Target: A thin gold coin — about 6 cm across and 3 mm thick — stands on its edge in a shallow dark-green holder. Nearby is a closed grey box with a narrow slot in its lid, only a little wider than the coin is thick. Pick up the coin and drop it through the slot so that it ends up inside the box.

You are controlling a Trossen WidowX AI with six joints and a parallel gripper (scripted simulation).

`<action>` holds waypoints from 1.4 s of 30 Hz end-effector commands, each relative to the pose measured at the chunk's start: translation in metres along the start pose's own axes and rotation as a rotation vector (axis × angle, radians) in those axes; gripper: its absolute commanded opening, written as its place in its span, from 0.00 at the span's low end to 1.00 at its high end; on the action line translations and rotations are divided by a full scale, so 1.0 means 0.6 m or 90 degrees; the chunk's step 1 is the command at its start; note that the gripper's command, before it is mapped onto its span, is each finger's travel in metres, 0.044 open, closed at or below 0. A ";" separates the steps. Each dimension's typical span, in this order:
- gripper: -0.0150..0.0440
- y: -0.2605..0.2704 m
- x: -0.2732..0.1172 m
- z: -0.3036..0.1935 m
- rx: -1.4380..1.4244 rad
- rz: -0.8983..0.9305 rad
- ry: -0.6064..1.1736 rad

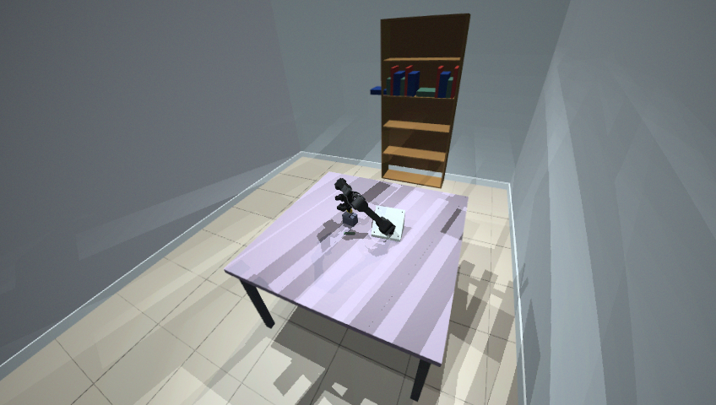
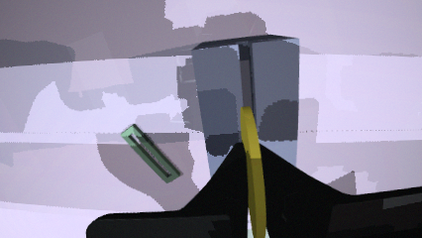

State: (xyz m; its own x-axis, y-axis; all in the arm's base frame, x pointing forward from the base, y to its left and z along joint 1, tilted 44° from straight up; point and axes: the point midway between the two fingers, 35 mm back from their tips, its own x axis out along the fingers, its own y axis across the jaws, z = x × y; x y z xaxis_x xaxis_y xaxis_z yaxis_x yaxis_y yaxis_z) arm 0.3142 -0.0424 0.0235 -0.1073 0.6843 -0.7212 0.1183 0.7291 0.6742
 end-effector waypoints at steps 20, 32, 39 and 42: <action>0.25 -0.009 -0.003 0.006 -0.002 0.002 0.000; 0.25 -0.009 0.002 0.005 -0.001 0.002 0.000; 0.25 -0.009 0.010 0.005 0.002 0.002 0.000; 0.25 -0.009 0.013 0.006 0.001 0.002 0.000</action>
State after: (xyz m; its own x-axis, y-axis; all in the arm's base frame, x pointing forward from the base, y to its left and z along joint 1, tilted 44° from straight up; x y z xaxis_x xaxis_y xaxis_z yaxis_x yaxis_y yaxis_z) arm 0.3157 -0.0423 0.0147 -0.1109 0.6852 -0.7199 0.1170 0.7283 0.6752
